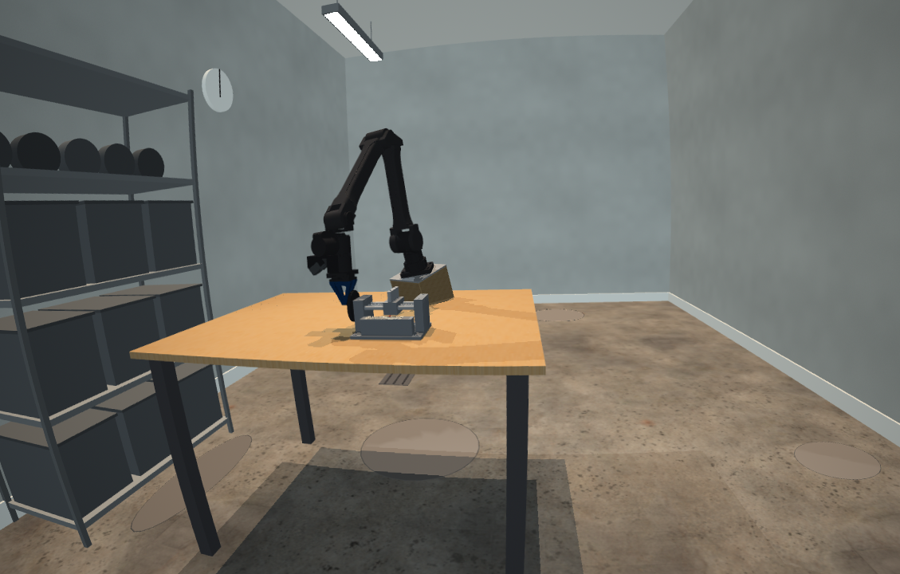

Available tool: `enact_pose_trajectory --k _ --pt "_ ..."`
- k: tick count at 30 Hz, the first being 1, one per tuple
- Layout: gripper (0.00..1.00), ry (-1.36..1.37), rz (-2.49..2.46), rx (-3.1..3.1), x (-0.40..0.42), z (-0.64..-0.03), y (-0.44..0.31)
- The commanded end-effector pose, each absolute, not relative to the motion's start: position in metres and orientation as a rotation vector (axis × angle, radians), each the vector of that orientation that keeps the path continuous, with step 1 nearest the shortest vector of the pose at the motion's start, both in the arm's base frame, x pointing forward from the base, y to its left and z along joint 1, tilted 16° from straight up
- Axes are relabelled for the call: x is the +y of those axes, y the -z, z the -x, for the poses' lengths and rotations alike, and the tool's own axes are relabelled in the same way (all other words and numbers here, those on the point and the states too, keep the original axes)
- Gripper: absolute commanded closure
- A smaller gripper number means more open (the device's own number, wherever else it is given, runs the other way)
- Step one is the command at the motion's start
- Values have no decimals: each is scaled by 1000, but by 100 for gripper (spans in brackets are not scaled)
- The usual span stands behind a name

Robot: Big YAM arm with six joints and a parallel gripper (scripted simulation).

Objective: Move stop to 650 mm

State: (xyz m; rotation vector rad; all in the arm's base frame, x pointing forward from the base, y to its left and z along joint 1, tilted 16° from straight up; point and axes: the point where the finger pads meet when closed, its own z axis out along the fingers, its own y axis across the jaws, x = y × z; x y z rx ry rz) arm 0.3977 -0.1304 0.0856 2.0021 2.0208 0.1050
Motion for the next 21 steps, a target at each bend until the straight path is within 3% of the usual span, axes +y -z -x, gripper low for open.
enact_pose_trajectory --k 1,21 --pt "94 -84 -2016 2024 -140 -399 -69" --pt "94 -113 -2001 1984 -148 -427 -73"
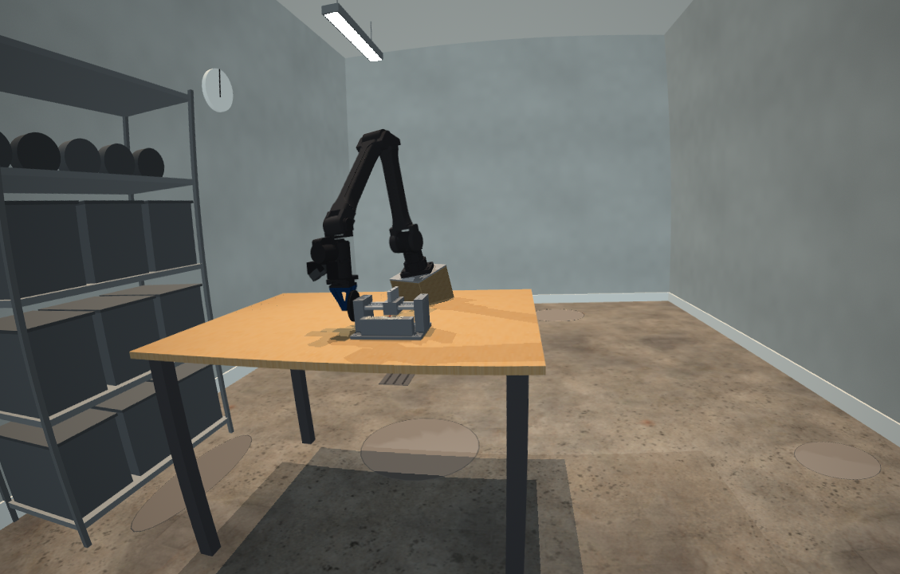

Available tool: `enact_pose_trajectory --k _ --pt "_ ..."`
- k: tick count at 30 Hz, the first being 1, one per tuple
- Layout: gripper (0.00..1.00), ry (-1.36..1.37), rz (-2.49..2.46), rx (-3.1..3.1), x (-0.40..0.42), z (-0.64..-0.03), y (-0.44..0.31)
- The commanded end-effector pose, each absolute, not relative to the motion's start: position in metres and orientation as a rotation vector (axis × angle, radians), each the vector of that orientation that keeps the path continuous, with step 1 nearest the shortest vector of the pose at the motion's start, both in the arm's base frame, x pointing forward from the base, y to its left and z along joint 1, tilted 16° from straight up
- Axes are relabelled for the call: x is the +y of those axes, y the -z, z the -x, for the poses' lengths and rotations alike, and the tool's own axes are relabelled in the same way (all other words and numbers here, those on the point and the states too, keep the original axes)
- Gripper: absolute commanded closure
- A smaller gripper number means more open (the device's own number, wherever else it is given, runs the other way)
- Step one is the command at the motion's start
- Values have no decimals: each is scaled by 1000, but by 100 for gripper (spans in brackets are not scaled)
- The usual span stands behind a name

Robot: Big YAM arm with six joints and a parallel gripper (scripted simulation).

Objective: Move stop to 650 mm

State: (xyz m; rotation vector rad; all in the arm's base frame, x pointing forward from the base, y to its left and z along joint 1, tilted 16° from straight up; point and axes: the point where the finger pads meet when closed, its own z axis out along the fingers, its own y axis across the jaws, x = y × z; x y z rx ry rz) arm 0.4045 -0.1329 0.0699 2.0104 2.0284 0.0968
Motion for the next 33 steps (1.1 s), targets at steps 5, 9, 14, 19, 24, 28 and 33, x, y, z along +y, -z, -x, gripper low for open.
enact_pose_trajectory --k 5,9,14,19,24,28,33 --pt "94 -100 -2011 1993 -146 -422 -66" --pt "94 -113 -2004 1980 -147 -432 -70" --pt "94 -116 -1997 1988 -142 -439 -68" --pt "94 -116 -1995 1991 -142 -446 -65" --pt "94 -115 -1997 1989 -144 -447 -65" --pt "94 -117 -1995 1991 -142 -450 -65" --pt "94 -119 -1990 1996 -139 -462 -65"
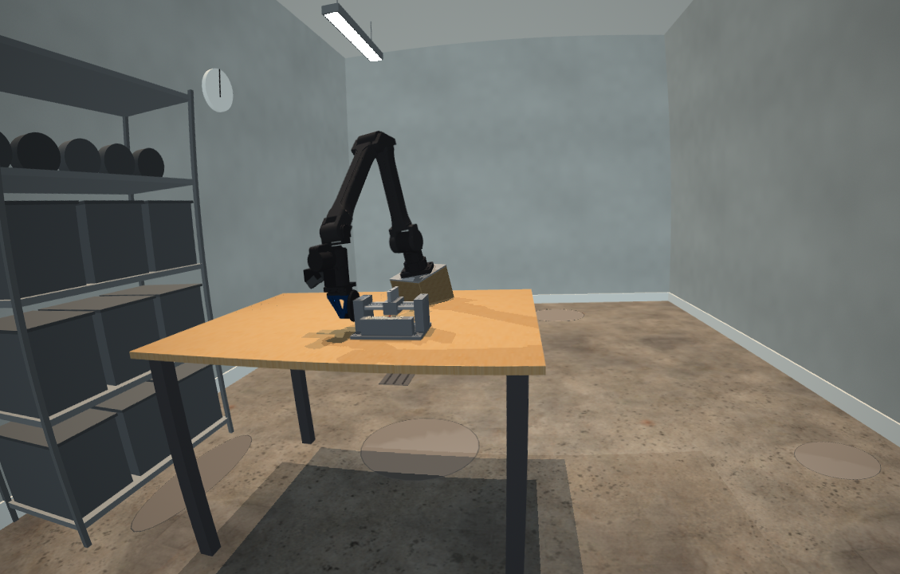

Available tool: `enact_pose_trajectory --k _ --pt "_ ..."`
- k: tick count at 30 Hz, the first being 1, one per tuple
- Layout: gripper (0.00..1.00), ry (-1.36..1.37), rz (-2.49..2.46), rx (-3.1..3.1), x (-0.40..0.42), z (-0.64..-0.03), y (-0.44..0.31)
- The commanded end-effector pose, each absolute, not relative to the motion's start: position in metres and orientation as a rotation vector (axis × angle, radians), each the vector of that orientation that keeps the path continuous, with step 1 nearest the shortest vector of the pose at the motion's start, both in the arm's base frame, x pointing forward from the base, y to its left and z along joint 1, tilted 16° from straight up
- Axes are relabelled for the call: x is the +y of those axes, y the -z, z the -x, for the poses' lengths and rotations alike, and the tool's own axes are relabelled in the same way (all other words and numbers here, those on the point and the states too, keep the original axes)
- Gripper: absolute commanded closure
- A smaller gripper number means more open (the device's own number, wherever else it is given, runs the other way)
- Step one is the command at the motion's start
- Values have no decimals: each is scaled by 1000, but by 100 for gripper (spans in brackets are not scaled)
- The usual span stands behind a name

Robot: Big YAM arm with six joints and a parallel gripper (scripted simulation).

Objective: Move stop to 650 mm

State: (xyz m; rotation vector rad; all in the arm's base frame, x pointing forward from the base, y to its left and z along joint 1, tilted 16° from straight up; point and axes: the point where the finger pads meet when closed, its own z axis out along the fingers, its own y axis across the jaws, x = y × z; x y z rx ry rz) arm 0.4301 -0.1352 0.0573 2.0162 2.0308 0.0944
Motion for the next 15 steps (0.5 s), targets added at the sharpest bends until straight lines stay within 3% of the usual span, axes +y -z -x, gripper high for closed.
enact_pose_trajectory --k 1,15 --pt "94 -119 -1992 1994 -140 -463 -65" --pt "94 -104 -2003 2013 -136 -470 -70"
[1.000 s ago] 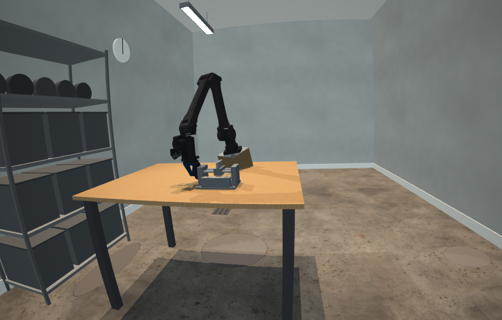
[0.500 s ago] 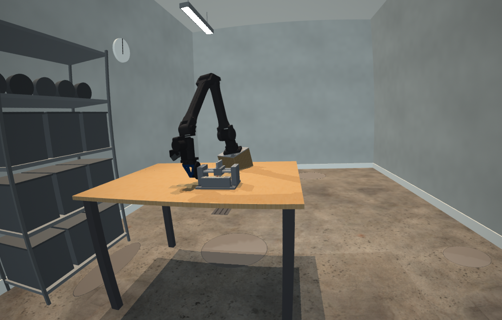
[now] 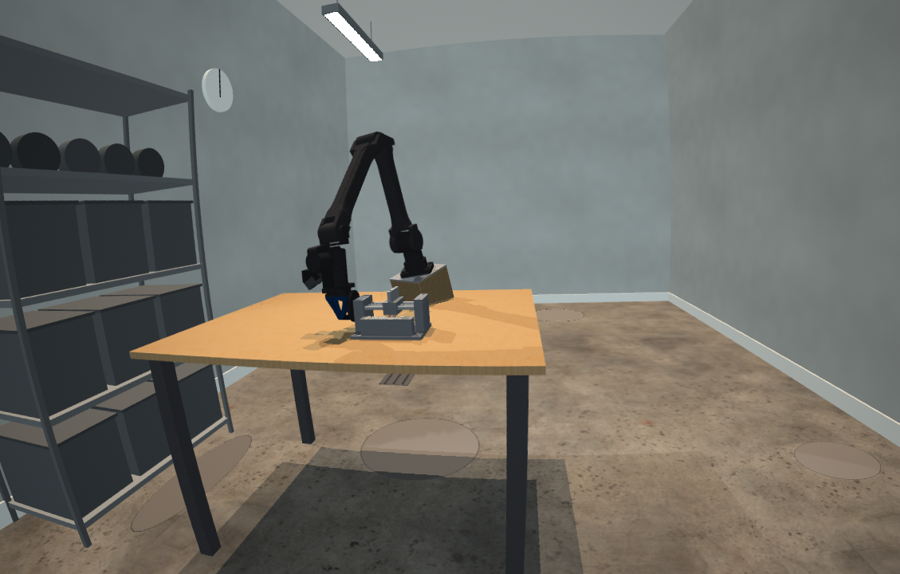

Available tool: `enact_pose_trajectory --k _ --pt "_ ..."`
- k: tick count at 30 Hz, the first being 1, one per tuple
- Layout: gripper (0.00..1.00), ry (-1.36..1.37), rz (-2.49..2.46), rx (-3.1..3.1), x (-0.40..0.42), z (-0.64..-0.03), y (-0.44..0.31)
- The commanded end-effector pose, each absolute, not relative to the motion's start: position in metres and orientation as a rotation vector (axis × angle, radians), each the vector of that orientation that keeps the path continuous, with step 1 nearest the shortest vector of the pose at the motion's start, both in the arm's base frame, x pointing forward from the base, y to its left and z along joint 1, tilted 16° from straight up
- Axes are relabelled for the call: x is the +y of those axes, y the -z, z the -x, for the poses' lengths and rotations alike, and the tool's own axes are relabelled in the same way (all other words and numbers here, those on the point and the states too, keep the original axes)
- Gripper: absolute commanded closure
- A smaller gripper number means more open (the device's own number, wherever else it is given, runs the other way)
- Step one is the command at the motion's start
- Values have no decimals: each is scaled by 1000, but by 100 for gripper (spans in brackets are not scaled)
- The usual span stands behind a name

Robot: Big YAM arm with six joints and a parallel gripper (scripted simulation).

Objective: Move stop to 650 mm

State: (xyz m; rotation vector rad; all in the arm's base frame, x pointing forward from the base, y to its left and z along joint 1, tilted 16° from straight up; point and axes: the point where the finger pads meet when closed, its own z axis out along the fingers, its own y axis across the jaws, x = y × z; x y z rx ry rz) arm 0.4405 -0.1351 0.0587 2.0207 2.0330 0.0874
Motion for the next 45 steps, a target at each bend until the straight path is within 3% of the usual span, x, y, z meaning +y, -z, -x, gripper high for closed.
enact_pose_trajectory --k 1,45 --pt "94 -106 -2002 2012 -136 -472 -71" --pt "94 -122 -1992 2000 -135 -486 -85"
